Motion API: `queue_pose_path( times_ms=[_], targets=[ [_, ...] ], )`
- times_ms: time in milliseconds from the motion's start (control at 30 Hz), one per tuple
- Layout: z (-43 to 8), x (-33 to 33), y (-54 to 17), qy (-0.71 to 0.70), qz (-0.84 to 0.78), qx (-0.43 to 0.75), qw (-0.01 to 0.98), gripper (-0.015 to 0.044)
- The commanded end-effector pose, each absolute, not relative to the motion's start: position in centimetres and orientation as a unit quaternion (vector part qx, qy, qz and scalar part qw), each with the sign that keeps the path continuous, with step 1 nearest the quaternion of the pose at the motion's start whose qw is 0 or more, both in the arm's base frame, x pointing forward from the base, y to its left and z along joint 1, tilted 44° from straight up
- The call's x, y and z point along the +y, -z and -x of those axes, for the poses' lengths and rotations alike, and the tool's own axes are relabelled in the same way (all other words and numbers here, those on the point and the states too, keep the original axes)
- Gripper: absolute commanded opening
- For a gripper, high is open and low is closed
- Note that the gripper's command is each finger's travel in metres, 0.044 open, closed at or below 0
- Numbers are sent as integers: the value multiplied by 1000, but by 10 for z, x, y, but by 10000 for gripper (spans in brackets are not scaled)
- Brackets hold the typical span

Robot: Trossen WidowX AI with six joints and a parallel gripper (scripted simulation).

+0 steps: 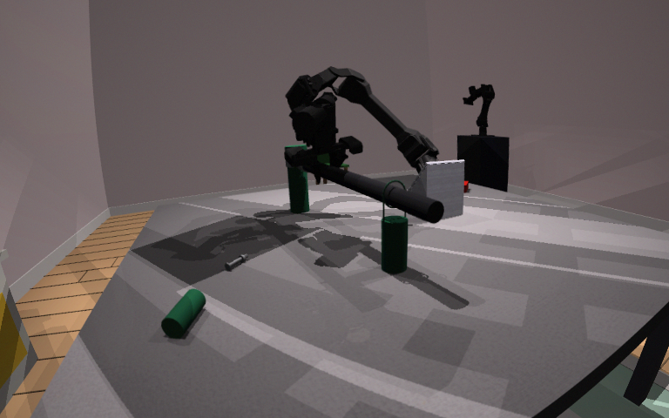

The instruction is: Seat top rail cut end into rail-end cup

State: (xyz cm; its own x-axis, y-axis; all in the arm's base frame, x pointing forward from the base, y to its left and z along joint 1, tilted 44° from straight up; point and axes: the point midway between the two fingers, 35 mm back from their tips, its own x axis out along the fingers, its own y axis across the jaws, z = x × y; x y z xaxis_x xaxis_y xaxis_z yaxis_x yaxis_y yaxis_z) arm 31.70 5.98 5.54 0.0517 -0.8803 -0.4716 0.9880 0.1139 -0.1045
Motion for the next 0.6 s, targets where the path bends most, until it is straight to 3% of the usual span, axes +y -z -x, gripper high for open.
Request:
queue_pose_path(
  times_ms=[0,567],
  targets=[
    [-319,58,-61,650,-124,211,719,0],
    [-317,58,-58,654,-125,216,715,0]
  ],
)
